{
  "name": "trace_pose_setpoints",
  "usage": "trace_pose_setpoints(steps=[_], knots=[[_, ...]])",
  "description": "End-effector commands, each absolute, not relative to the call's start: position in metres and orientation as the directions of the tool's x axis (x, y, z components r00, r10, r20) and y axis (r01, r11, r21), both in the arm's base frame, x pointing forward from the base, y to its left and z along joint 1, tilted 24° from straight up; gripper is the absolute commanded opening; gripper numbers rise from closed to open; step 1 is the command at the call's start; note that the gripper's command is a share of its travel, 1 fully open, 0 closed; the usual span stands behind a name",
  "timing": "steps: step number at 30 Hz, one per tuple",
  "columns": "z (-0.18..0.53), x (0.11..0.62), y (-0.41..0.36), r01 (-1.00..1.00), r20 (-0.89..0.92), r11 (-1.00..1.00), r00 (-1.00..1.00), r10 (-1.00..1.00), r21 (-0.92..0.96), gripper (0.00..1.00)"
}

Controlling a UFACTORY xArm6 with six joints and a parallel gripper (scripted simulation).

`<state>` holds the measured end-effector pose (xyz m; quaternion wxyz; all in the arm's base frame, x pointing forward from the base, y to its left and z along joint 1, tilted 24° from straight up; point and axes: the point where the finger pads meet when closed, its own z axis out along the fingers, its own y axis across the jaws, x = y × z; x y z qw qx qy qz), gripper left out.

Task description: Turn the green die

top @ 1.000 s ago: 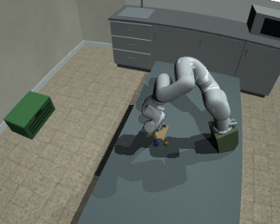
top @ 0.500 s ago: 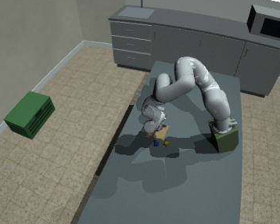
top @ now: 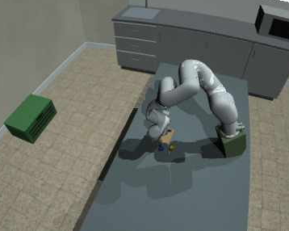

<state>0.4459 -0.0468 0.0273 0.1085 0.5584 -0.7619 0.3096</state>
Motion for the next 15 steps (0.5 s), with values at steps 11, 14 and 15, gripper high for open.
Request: trace_pose_setpoints(steps=[11,14,15], knots=[[0.013,0.453,-0.044,-0.917,0.510,0.185,-0.354,-0.784,-0.353,0.42],[0.008,0.455,-0.044,-0.917,0.510,0.185,-0.354,-0.784,-0.353,0.42],[0.006,0.456,-0.043,-0.917,0.510,0.185,-0.354,-0.784,-0.353,0.42]])
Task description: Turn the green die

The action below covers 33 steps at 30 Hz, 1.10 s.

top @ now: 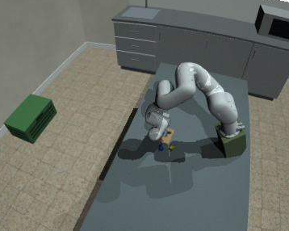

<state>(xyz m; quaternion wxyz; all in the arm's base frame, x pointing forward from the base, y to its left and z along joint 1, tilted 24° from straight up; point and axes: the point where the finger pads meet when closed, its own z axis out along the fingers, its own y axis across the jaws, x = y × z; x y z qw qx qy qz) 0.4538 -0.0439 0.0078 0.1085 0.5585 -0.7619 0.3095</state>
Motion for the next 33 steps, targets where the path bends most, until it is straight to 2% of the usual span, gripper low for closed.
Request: trace_pose_setpoints(steps=[1,33], knots=[[0.004,0.457,-0.043,-0.917,0.510,0.185,-0.354,-0.784,-0.353,0.42],[-0.028,0.470,-0.038,-0.917,0.510,0.185,-0.354,-0.784,-0.353,0.42]])
